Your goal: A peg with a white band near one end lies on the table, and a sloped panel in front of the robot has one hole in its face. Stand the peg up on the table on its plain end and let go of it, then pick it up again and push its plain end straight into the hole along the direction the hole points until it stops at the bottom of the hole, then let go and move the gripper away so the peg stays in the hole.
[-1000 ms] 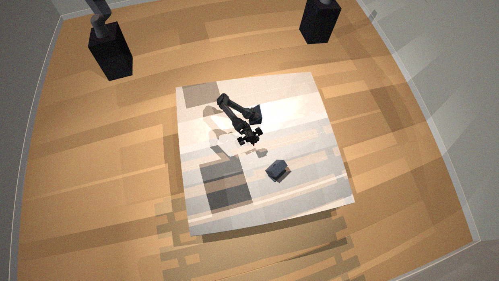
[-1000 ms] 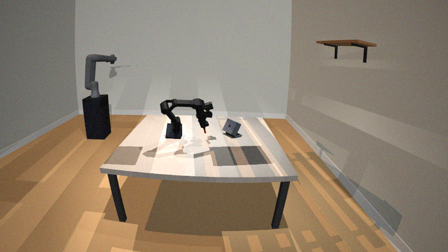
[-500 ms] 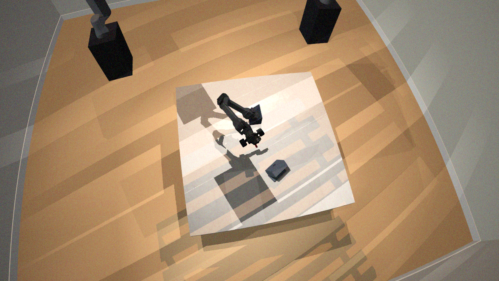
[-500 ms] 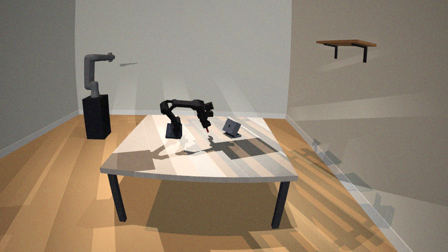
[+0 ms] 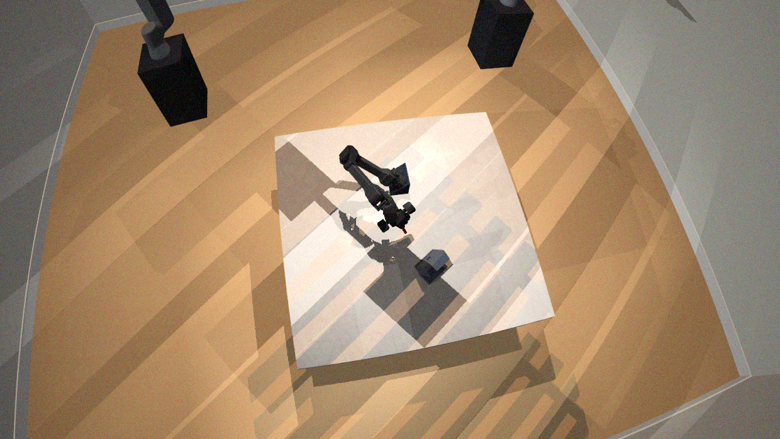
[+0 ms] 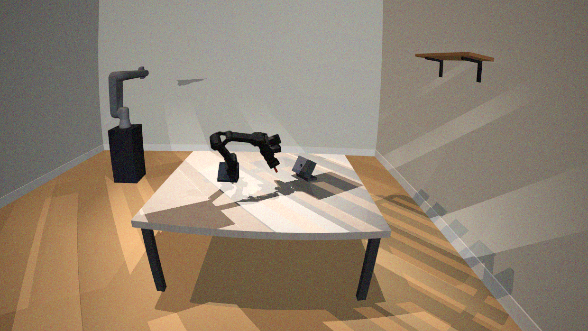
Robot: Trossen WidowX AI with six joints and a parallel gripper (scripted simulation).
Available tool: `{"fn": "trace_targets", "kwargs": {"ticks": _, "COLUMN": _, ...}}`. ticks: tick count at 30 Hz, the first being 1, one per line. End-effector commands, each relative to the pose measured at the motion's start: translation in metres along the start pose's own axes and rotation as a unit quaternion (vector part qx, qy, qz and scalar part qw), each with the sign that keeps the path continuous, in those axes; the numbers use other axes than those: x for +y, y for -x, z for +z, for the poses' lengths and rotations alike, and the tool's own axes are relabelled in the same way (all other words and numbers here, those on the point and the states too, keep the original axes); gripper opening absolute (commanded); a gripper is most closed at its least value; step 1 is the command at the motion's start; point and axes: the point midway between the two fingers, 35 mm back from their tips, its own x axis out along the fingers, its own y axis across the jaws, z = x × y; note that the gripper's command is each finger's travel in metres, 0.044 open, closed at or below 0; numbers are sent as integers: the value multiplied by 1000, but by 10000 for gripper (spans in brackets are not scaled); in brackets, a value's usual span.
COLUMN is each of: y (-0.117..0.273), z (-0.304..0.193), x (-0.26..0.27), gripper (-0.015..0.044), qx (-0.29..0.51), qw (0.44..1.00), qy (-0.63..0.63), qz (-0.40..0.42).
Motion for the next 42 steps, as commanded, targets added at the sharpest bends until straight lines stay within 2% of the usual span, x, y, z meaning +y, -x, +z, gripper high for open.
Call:
{"fn": "trace_targets", "kwargs": {"ticks": 1, "y": -3, "z": 4, "x": 3, "gripper": 0, "qx": -15, "qw": 1000, "qy": 8, "qz": 6}}
{"fn": "trace_targets", "kwargs": {"ticks": 42, "y": -12, "z": 49, "x": 10, "gripper": 0, "qx": -171, "qw": 981, "qy": 87, "qz": 7}}
